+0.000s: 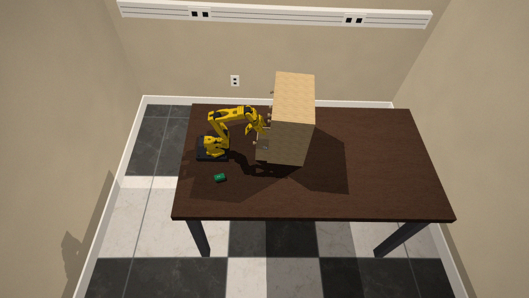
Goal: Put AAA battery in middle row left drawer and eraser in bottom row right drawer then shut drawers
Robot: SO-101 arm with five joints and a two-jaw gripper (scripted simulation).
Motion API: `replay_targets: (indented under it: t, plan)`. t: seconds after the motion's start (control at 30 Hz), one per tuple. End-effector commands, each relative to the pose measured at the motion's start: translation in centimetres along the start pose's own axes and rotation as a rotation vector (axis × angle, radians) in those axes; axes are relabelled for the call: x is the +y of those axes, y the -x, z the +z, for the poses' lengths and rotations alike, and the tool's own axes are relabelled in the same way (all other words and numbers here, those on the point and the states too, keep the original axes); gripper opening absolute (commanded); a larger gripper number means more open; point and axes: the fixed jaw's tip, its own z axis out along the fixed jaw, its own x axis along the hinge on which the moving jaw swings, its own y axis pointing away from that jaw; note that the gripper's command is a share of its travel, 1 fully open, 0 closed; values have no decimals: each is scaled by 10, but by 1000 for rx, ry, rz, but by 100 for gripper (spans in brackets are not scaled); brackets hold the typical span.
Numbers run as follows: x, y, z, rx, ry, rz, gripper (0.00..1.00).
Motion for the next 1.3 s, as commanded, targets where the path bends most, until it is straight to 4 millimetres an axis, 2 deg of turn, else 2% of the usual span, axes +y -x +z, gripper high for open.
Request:
replay_targets:
  t: [0.0, 0.47, 0.97, 1.27]
  plan:
    - [0, 1, 0, -15, -2, 9, 31]
    - [0, 1, 0, -15, -2, 9, 31]
    - [1, 28, -27, -15, 1, 18, 31]
    - [2, 43, -36, -15, 2, 22, 31]
